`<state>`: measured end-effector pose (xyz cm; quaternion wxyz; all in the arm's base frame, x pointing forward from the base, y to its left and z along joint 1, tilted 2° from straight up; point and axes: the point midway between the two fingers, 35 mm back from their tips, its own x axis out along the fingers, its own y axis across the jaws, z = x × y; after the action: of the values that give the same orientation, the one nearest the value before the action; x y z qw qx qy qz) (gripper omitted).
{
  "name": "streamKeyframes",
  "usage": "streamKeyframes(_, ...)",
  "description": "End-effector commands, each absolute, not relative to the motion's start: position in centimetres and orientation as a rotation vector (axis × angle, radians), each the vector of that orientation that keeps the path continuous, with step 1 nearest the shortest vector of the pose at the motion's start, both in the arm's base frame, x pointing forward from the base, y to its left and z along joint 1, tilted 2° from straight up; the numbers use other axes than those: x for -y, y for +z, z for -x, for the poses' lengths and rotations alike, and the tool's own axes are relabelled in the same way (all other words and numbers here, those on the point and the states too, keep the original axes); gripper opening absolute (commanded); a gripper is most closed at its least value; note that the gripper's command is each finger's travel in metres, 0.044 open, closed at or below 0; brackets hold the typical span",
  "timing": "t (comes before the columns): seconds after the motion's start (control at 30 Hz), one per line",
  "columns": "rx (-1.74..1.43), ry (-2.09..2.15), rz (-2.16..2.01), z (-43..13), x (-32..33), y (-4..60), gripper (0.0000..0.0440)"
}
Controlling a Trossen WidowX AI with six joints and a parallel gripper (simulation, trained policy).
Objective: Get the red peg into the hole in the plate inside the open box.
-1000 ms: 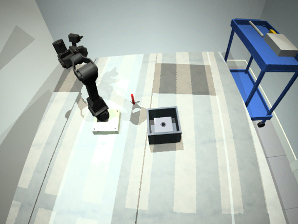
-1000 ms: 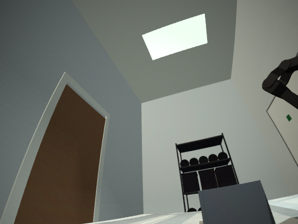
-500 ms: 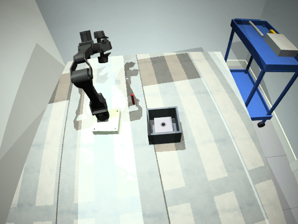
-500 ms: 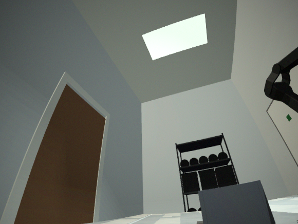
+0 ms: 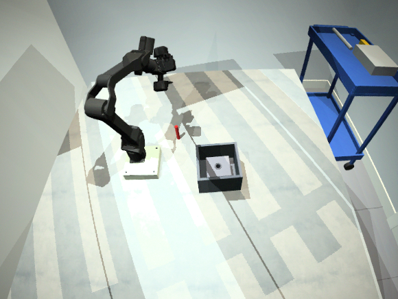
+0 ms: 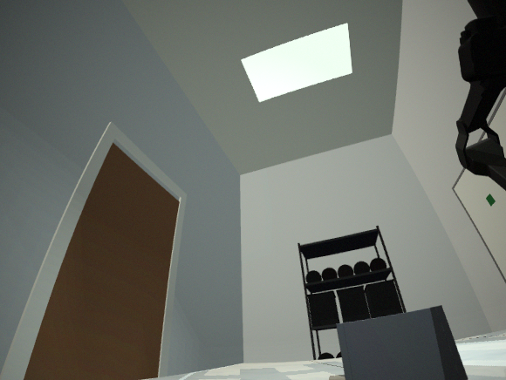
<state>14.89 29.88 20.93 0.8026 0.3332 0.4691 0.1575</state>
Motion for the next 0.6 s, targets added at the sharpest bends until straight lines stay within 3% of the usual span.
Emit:
streamKeyframes(0.0,-1.034,0.270,-0.684,-16.7,-27.4,20.8,0.0440)
streamKeyframes(0.57,-1.231,-0.237,-0.652,-19.6,-16.1,16.5,0.0440)
